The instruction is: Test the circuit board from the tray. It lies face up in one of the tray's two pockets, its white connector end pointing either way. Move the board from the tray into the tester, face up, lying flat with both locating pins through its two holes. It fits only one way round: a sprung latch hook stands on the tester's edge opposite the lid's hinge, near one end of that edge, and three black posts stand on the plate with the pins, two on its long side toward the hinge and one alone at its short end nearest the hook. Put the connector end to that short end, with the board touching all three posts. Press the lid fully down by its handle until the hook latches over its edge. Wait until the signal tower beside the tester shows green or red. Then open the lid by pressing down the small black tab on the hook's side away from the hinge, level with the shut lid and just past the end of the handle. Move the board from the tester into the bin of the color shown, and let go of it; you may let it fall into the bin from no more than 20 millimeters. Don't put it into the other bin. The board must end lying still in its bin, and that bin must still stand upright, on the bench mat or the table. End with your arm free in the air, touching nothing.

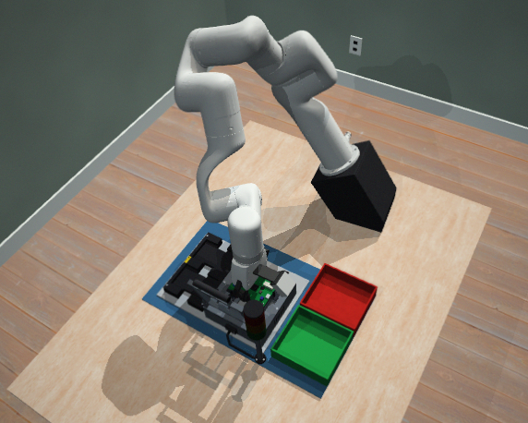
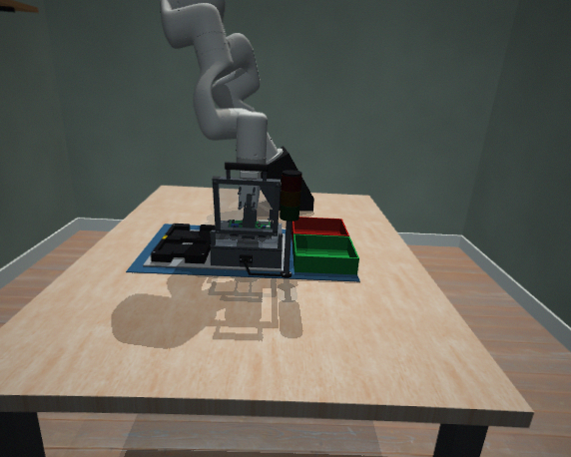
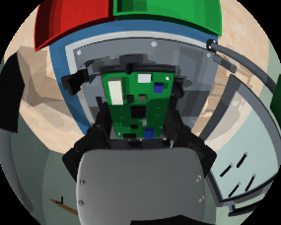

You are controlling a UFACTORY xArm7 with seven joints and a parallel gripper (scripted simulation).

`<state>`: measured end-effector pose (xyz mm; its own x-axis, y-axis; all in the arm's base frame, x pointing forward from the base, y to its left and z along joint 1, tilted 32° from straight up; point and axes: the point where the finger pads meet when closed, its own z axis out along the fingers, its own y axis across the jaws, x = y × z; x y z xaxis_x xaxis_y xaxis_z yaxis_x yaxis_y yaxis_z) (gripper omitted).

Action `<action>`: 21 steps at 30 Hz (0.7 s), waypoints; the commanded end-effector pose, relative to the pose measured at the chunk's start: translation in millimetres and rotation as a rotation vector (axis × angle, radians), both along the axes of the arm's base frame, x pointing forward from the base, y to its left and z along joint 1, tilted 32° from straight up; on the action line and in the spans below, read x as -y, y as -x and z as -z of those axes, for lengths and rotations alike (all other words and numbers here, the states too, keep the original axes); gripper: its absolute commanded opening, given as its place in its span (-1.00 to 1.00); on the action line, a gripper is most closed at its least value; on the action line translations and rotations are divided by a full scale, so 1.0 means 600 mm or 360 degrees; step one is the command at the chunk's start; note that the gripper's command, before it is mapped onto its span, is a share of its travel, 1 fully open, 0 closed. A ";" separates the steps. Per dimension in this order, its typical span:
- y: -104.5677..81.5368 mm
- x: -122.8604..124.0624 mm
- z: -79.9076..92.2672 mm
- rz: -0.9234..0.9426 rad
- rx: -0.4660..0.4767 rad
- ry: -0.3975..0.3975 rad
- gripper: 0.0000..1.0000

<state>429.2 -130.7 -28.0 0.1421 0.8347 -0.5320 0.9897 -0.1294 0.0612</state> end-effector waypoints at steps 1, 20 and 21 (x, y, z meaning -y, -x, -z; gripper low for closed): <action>-0.004 -0.001 0.001 -0.0005 0.0007 -0.0002 0.58; -0.004 0.000 0.002 -0.0005 0.0007 -0.0002 1.00; -0.004 0.000 0.002 -0.0005 0.0007 -0.0002 1.00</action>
